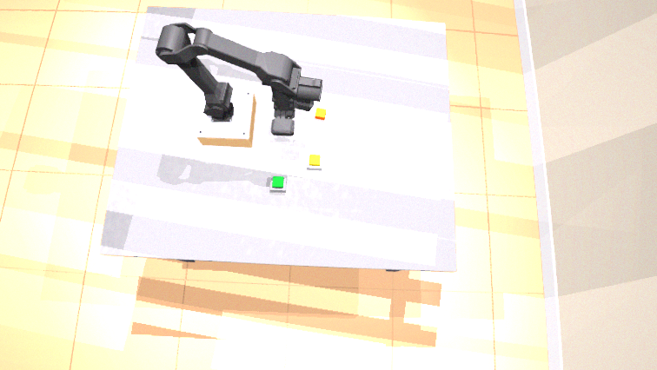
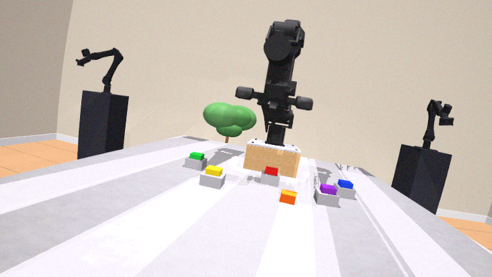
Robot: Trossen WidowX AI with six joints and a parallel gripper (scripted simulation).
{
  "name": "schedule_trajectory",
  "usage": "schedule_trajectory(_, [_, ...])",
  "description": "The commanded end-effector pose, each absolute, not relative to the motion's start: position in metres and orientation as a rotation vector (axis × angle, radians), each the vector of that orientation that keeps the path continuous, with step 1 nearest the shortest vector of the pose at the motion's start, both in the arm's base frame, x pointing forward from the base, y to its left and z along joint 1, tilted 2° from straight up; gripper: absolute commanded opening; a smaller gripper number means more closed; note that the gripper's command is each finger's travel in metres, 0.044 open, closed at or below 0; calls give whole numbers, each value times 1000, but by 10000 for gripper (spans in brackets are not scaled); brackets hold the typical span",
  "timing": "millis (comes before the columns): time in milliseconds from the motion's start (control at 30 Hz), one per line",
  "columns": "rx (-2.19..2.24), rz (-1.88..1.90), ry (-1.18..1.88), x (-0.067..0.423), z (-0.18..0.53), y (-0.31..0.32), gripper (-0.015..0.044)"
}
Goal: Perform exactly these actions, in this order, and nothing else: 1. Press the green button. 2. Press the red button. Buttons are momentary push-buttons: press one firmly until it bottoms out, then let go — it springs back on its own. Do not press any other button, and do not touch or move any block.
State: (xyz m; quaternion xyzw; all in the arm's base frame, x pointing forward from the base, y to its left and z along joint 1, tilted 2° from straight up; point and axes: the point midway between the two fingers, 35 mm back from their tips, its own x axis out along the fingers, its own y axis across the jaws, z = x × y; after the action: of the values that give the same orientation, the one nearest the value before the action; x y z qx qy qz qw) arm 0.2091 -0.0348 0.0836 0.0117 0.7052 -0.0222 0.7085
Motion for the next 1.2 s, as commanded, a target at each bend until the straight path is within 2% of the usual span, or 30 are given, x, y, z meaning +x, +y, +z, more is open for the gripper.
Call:
schedule_trajectory(0, [34,-48,1579,197,79,-9,20])
schedule_trajectory(133, [34,-48,1579,196,76,-7,20])
schedule_trajectory(300, [34,-48,1579,195,19,-8,20])
schedule_trajectory(1167, [34,-48,1580,194,-16,-8,20])
